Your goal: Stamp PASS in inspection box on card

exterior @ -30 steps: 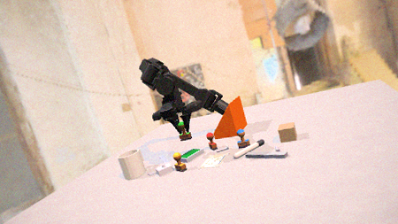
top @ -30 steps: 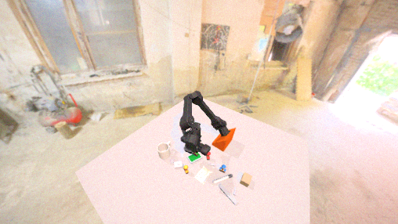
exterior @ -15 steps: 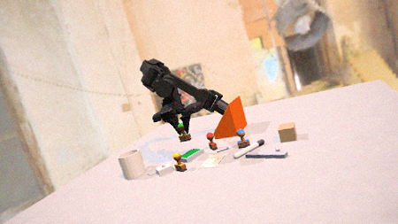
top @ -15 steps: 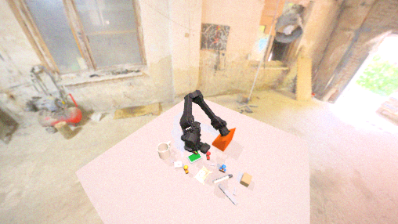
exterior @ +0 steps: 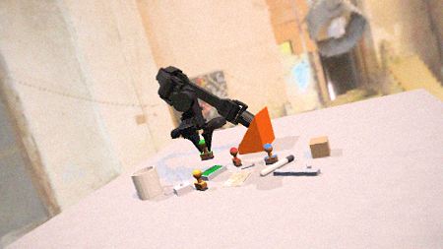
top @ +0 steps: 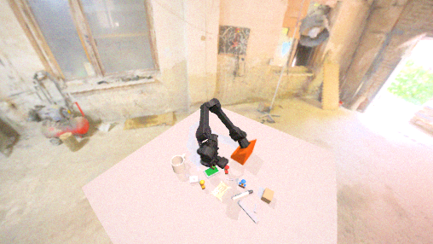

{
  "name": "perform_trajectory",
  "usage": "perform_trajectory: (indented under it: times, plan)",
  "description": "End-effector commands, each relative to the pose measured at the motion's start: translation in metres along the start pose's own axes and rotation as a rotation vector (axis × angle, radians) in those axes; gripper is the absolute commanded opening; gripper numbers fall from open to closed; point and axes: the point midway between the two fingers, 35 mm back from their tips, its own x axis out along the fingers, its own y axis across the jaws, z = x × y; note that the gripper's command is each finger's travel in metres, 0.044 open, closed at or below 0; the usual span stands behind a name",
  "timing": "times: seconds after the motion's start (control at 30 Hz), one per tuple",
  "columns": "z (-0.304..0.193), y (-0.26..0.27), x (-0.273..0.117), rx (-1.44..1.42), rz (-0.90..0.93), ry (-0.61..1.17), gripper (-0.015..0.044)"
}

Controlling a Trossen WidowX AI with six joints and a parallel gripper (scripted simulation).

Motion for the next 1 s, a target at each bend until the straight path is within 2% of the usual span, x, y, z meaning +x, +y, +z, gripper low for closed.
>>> perform_trajectory:
  times: [0.0, 0.97]
  plan:
    - [0.0, -0.001, 0.003, -0.006, -0.005, -0.001, 0.0]
    - [0.0, -0.001, 0.023, -0.004, -0.005, -0.001, 0.0]
